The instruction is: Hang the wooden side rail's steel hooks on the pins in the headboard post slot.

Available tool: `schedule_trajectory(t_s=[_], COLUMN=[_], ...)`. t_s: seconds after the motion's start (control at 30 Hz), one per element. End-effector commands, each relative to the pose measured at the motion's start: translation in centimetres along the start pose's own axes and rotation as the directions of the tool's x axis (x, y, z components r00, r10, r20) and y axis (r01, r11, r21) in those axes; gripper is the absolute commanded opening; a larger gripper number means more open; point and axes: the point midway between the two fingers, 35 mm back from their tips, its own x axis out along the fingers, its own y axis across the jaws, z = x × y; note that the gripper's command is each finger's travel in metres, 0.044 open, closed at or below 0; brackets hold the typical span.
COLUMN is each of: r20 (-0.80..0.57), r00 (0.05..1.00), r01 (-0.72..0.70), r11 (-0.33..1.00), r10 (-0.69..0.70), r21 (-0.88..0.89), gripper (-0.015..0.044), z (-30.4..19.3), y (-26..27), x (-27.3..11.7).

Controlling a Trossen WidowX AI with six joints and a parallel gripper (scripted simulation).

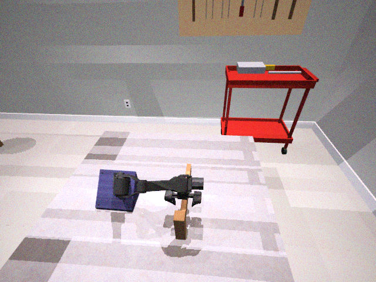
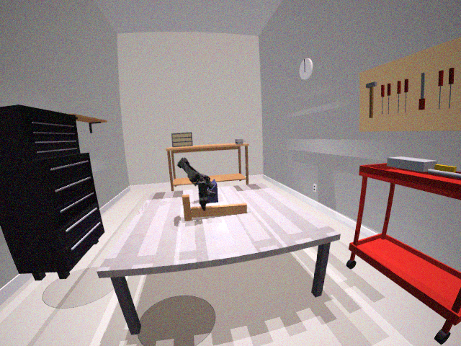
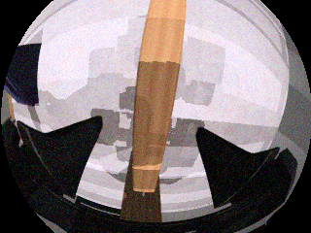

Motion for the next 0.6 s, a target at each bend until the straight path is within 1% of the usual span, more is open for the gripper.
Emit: schedule_trajectory(t_s=[0.0, 0.1, 0.57], r20=[-0.003, -0.002, -0.002], r00=[1.0, 1.0, 1.0], r01=[0.004, 0.004, 0.01], r11=[1.0, 1.0, 1.0], r10=[-0.004, -0.004, -0.01], r21=[0.003, 0.003, 0.0], gripper=[0.044, 0.044, 0.044], z=[1.1, 2.8, 2.5], y=[-0.1, -0.1, -0.1], x=[-0.2, -0.2, -0.4])
